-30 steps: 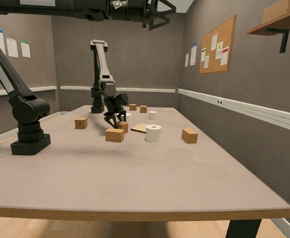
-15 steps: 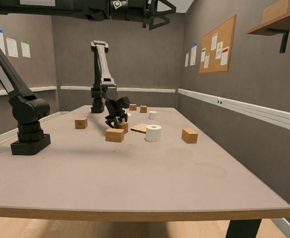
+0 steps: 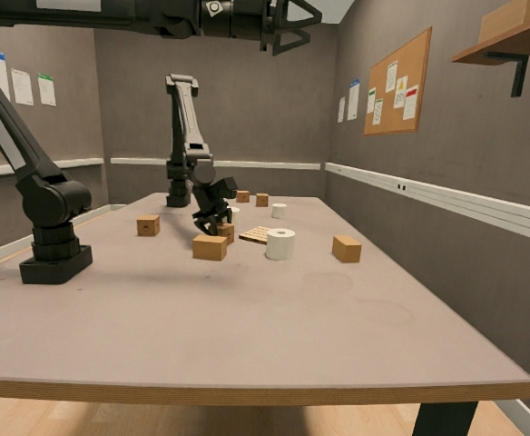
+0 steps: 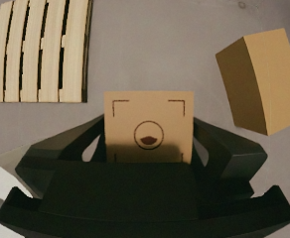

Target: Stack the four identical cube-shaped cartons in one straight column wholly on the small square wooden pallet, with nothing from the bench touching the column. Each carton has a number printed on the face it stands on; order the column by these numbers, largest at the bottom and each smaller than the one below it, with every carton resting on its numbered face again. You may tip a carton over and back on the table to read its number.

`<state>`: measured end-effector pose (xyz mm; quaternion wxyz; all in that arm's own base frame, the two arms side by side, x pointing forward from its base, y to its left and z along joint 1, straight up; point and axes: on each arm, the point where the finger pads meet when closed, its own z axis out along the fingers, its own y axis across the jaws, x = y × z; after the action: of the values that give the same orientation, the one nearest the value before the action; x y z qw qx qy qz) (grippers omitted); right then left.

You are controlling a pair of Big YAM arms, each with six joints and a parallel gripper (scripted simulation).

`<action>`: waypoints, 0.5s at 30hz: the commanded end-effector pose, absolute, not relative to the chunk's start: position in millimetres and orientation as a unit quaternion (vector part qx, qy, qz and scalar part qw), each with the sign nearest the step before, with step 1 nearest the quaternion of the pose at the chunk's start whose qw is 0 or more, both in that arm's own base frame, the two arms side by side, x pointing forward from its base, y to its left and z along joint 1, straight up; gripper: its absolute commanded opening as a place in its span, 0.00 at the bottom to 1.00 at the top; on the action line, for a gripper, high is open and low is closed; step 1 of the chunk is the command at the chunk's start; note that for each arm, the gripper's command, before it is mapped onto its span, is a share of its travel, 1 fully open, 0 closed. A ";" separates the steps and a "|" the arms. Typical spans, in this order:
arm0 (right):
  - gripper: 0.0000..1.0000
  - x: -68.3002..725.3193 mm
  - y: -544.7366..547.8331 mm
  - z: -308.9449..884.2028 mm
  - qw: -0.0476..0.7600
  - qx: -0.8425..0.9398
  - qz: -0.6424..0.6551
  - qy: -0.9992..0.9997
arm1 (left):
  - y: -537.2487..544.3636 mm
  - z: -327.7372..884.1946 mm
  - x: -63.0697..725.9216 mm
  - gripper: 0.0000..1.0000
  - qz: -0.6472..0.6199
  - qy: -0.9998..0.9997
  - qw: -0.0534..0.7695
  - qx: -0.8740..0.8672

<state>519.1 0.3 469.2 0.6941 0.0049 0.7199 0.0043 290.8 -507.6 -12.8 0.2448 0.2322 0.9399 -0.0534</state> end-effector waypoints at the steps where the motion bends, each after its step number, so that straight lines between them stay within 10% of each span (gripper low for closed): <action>1: 1.00 518.2 -0.5 498.2 0.711 0.000 0.000 0.703 | -520.3 12.1 302.1 0.63 -0.076 0.934 0.264 0.226; 13: 1.00 518.2 -0.5 498.2 0.711 0.000 0.000 0.703 | -518.8 13.9 296.6 0.50 -0.079 0.934 0.265 0.225; 15: 1.00 518.2 -0.5 498.2 0.711 0.000 0.000 0.703 | -518.8 13.9 296.6 0.27 -0.079 0.934 0.265 0.225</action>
<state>519.1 0.3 469.2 0.6941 0.0049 0.7199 0.0043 291.0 -508.2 -11.4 0.2465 0.2316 0.9394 -0.0559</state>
